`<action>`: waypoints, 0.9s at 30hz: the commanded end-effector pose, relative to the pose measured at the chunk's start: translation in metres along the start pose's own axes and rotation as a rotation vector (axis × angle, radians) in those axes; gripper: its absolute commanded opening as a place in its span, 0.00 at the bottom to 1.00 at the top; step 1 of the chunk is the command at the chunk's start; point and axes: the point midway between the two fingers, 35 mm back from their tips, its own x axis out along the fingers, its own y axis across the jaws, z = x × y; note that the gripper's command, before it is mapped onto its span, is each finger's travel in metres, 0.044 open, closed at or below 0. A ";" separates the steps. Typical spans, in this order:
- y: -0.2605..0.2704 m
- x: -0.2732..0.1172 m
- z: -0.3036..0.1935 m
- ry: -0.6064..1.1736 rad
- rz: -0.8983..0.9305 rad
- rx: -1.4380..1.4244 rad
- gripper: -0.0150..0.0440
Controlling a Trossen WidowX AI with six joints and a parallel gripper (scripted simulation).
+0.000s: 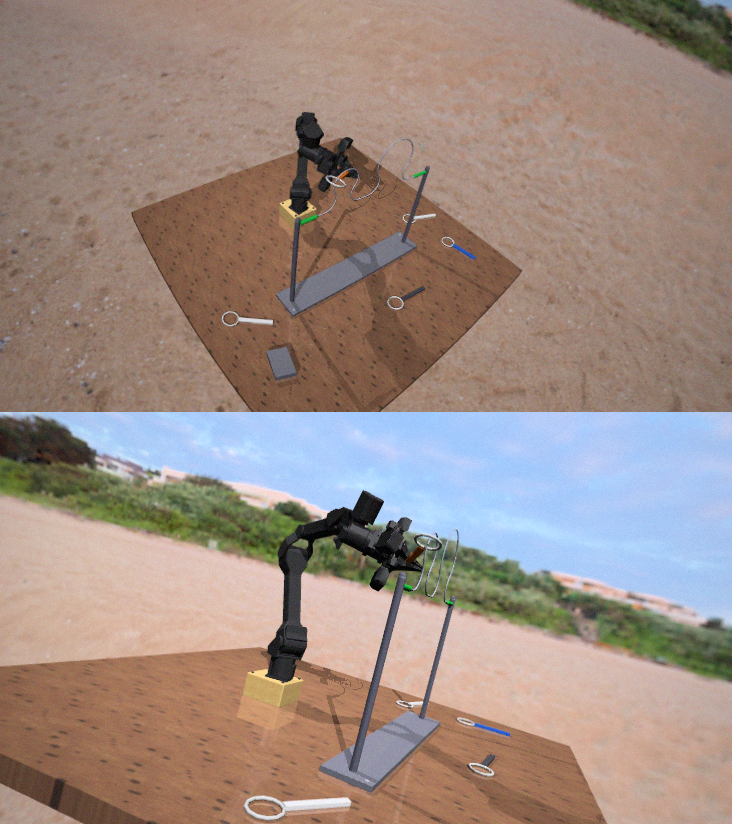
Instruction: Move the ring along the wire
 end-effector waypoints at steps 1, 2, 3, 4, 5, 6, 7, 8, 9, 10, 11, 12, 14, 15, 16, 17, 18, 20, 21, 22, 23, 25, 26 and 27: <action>-0.007 0.001 0.001 -0.002 -0.048 -0.070 0.00; -0.009 0.001 0.002 -0.003 -0.059 -0.089 0.00; -0.010 0.001 0.002 -0.003 -0.070 -0.107 0.00; -0.012 0.001 0.002 -0.004 -0.082 -0.126 0.00; -0.013 0.001 0.002 -0.005 -0.093 -0.144 0.00; -0.015 0.001 0.002 -0.005 -0.104 -0.163 0.00; -0.017 0.001 0.002 -0.006 -0.115 -0.181 0.00; -0.018 0.000 0.003 -0.007 -0.127 -0.200 0.00; -0.020 0.000 0.003 -0.007 -0.138 -0.218 0.00; -0.021 0.000 0.003 -0.008 -0.149 -0.236 0.00; -0.023 0.000 0.004 -0.009 -0.161 -0.255 0.00; -0.024 0.000 0.004 -0.009 -0.172 -0.273 0.00; -0.027 -0.001 0.005 -0.011 -0.194 -0.310 0.00; -0.028 -0.001 0.005 -0.012 -0.205 -0.328 0.00; -0.030 -0.001 0.006 -0.012 -0.217 -0.346 0.00; -0.031 -0.001 0.006 -0.013 -0.228 -0.364 0.00; -0.033 -0.002 0.007 -0.014 -0.239 -0.383 0.00; -0.035 -0.002 0.008 -0.016 -0.262 -0.419 0.00; -0.037 -0.003 0.009 -0.017 -0.273 -0.438 0.00; -0.038 -0.003 0.009 -0.018 -0.284 -0.456 0.00; -0.039 -0.003 0.010 -0.018 -0.296 -0.475 0.00; -0.043 -0.004 0.012 -0.021 -0.328 -0.527 0.00; -0.045 -0.005 0.013 -0.022 -0.342 -0.549 0.00; -0.046 -0.005 0.014 -0.023 -0.353 -0.569 0.00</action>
